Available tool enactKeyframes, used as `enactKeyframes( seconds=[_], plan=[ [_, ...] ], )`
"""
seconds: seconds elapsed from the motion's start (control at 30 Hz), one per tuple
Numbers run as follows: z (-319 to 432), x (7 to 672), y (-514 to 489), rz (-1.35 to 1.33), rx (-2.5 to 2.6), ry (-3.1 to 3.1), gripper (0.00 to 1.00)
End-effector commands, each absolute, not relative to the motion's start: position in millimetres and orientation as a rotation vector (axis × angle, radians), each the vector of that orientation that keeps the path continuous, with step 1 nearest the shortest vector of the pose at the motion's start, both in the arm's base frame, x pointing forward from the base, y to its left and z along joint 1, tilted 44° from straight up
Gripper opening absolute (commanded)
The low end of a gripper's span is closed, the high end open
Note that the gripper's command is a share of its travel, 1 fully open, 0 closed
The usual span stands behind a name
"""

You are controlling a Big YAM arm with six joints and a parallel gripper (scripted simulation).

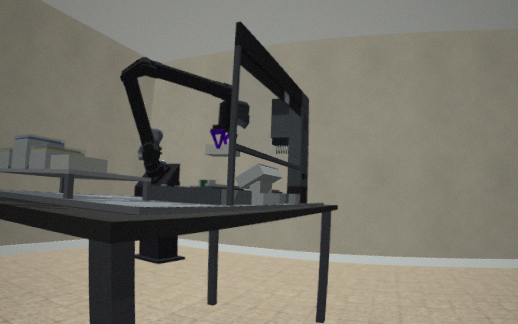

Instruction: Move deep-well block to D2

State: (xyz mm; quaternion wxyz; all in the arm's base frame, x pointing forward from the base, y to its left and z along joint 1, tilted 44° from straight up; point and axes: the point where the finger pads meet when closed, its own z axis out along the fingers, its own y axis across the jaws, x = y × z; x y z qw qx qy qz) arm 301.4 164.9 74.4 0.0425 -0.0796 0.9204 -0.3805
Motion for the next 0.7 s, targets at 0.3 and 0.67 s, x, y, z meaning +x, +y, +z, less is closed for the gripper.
enactKeyframes(
  seconds=[0.3,0.67],
  plan=[
    [90,373,191,-1.095,-0.244,2.798,0.0],
    [103,384,208,-1.067,-0.284,2.779,0.0]
  ],
)
